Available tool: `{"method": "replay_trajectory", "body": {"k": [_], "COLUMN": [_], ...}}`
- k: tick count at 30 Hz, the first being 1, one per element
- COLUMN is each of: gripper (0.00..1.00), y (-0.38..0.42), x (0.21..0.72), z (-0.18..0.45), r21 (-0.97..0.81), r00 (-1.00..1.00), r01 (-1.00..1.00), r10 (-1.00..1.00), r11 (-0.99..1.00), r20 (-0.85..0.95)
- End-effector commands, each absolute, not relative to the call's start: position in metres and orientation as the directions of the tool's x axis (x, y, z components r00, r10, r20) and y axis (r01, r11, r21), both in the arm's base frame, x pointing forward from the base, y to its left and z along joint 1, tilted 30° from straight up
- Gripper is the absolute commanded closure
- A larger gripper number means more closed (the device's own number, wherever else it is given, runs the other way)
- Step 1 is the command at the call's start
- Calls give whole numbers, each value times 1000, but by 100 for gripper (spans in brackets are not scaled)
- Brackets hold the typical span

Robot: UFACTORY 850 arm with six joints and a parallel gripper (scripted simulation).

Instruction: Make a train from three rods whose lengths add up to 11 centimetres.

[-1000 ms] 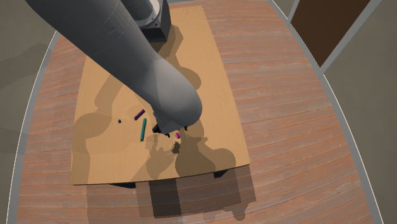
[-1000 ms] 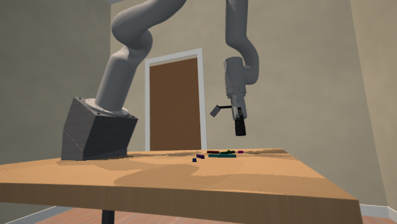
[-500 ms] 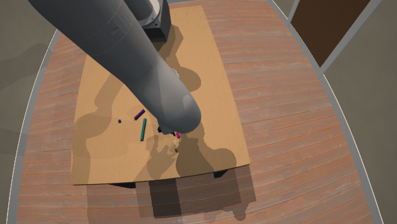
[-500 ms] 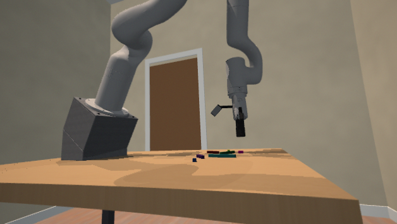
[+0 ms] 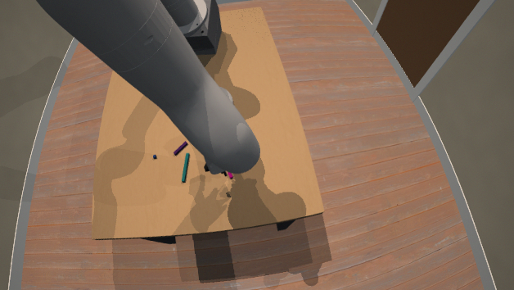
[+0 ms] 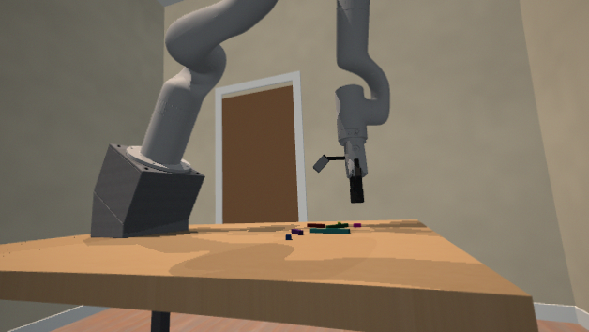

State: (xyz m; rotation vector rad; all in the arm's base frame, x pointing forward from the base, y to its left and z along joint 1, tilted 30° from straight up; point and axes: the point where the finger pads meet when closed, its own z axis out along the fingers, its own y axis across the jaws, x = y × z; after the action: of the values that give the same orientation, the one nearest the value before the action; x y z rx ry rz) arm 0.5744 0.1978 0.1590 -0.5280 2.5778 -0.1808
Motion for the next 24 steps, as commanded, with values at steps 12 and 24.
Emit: {"method": "replay_trajectory", "body": {"k": [12,24], "gripper": [76,76], "y": [198,198], "x": [576,580], "z": [158,151], "r21": [-222,-223], "r00": [-800,-800], "r01": [-334,-334], "r10": [-400,-400], "r11": [916,916], "r20": [-447,-446]}}
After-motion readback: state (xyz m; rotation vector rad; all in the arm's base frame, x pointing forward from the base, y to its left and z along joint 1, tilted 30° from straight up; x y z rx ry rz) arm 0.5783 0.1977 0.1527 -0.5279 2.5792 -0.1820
